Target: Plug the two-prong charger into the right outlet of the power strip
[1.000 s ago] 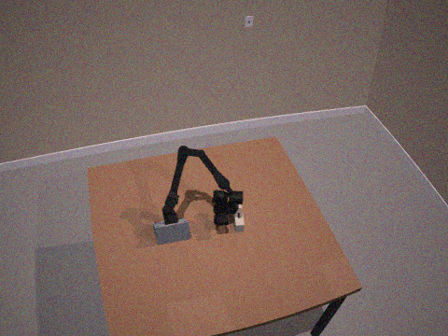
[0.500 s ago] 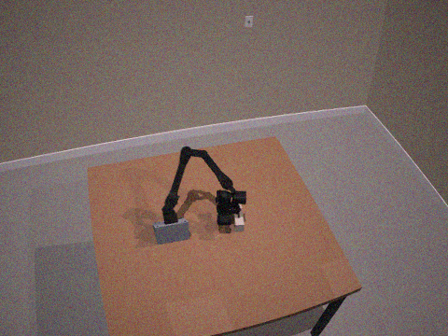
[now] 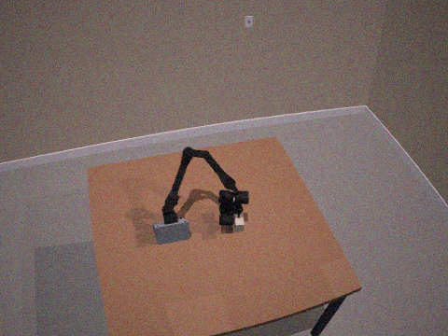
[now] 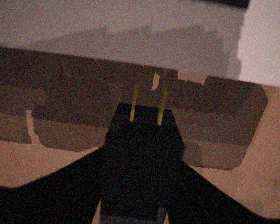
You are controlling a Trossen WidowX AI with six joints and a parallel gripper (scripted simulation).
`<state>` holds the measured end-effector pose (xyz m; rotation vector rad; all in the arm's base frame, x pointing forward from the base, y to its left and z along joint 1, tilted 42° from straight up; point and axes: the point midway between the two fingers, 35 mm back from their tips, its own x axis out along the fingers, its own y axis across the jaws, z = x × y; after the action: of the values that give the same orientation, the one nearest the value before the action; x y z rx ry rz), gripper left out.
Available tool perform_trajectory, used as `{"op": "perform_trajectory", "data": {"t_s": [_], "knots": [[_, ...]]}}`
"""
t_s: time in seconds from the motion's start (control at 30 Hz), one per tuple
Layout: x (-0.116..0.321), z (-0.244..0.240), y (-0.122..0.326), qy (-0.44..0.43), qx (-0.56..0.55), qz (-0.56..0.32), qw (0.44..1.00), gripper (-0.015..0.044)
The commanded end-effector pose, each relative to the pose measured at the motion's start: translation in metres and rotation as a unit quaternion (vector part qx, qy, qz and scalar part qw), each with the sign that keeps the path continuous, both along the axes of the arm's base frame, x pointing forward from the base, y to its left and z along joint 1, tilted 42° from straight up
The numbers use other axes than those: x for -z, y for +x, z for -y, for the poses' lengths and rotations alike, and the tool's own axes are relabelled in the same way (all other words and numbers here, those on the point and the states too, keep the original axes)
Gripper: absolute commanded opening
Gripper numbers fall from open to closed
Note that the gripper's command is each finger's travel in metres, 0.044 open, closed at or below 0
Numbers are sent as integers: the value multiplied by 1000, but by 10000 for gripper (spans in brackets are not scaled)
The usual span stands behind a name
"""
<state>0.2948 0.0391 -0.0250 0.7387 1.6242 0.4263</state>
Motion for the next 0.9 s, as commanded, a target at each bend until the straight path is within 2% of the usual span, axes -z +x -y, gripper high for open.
{"op": "perform_trajectory", "data": {"t_s": [0.0,0.87], "knots": [[-2,-1,3,2,3,1,1000,0],[-2,-1,5,2,3,1,1000,0]]}}
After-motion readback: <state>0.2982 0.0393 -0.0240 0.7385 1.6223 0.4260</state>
